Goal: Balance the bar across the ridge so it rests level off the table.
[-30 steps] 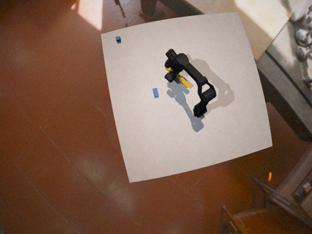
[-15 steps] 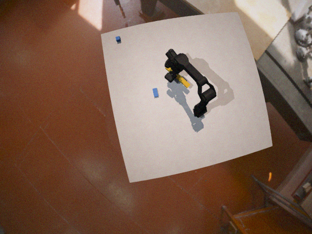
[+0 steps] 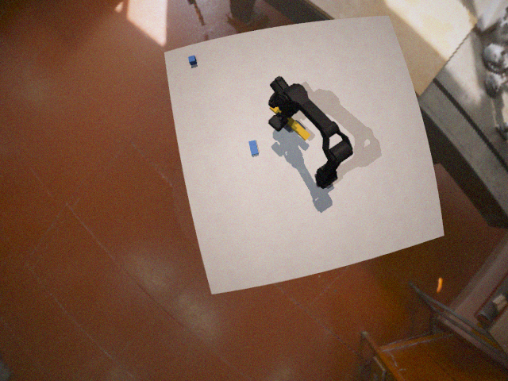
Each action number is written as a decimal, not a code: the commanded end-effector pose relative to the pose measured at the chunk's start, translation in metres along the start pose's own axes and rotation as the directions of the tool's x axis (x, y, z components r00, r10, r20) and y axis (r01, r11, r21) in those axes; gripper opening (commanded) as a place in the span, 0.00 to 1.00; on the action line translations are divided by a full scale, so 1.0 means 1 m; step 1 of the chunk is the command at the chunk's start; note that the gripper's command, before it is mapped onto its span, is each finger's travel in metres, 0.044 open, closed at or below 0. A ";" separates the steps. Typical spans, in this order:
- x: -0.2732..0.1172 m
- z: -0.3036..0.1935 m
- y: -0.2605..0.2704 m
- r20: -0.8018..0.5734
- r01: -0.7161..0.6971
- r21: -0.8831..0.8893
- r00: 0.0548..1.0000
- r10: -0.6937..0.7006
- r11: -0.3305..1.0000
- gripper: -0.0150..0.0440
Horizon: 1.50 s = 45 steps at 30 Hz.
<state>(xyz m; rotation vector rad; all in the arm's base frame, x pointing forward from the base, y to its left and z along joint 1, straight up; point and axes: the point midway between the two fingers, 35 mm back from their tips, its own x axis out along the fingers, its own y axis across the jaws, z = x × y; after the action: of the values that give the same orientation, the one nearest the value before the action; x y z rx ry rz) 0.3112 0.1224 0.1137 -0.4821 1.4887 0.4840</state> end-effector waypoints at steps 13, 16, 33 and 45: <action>0.002 0.000 0.000 0.001 0.000 0.002 1.000 0.000 1.000 0.25; 0.003 0.000 0.000 0.001 0.000 0.002 1.000 0.000 1.000 0.25; 0.004 0.000 0.000 0.001 0.000 0.002 1.000 0.000 1.000 0.25; 0.005 0.000 0.000 0.001 0.000 0.002 1.000 0.000 1.000 0.25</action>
<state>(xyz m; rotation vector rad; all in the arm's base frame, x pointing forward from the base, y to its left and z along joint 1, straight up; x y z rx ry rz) 0.3117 0.1226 0.1118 -0.4815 1.4855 0.4843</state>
